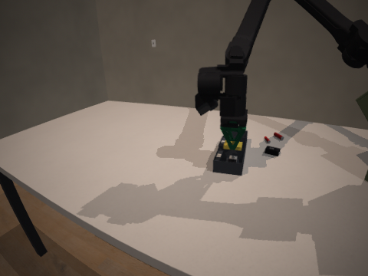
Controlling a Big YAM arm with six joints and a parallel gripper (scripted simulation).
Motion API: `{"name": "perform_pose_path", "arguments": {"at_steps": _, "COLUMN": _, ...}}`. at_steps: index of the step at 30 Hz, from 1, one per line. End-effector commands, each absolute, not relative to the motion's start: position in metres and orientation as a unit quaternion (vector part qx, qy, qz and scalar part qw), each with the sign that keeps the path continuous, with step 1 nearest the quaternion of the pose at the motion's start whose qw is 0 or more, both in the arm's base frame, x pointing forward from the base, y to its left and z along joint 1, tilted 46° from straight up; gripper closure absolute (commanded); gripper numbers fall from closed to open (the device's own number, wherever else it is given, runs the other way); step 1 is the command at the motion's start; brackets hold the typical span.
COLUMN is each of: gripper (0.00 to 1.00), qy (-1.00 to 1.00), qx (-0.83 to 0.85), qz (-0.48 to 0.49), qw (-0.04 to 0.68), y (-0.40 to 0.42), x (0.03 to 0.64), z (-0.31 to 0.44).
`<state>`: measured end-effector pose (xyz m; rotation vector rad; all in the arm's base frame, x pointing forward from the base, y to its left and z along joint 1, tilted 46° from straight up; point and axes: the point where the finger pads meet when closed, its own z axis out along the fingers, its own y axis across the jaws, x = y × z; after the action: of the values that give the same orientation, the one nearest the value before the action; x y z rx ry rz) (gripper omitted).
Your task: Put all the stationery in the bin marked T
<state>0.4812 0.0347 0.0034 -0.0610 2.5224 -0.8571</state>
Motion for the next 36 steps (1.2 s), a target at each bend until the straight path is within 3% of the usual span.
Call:
{"name": "perform_pose_path", "arguments": {"at_steps": 1, "gripper": 0.66, "qy": 0.920, "qx": -0.013, "qz": -0.312, "qw": 0.238, "y": 0.032, "x": 0.489, "z": 0.003}}
{"name": "perform_pose_path", "arguments": {"at_steps": 36, "gripper": 0.66, "qy": 0.917, "qx": -0.015, "qz": -0.310, "qw": 0.249, "y": 0.009, "x": 0.513, "z": -0.010}}
